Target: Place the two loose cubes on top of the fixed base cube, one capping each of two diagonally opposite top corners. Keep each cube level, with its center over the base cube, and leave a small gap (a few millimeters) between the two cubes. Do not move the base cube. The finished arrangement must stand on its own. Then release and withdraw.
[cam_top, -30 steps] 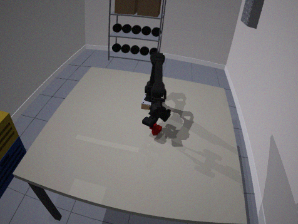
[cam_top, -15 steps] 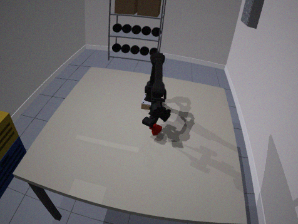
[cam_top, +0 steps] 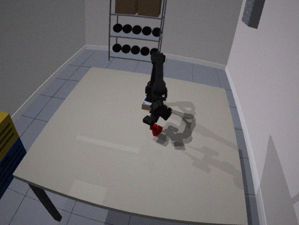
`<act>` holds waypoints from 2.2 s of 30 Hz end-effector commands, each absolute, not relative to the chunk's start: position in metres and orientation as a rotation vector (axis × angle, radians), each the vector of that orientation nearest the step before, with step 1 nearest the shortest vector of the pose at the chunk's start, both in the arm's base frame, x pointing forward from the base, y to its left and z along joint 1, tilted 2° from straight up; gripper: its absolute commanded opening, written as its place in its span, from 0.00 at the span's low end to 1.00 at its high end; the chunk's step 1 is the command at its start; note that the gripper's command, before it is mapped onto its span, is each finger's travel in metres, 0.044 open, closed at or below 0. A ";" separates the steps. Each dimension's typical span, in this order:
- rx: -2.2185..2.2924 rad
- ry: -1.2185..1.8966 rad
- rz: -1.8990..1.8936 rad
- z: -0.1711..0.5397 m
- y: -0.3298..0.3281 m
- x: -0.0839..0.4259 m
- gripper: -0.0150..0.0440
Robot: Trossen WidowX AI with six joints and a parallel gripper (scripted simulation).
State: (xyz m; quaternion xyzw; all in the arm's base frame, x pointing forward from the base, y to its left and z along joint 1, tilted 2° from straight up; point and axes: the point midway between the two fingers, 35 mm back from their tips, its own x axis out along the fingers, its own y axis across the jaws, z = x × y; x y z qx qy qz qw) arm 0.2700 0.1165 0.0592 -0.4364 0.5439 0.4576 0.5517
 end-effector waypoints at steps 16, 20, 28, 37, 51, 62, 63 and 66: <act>-1.034 1.274 1.079 0.086 0.116 0.271 0.60; -1.034 1.274 1.079 0.091 0.116 0.271 0.60; -1.034 1.274 1.079 0.101 0.115 0.271 0.60; -1.034 1.274 1.079 0.109 0.115 0.271 0.60; -1.030 1.284 1.080 0.115 0.124 0.269 0.93; -1.021 1.282 1.089 0.122 0.238 0.205 0.93; -1.021 1.282 1.089 0.122 0.238 0.205 0.93; -1.021 1.282 1.089 0.122 0.238 0.205 0.93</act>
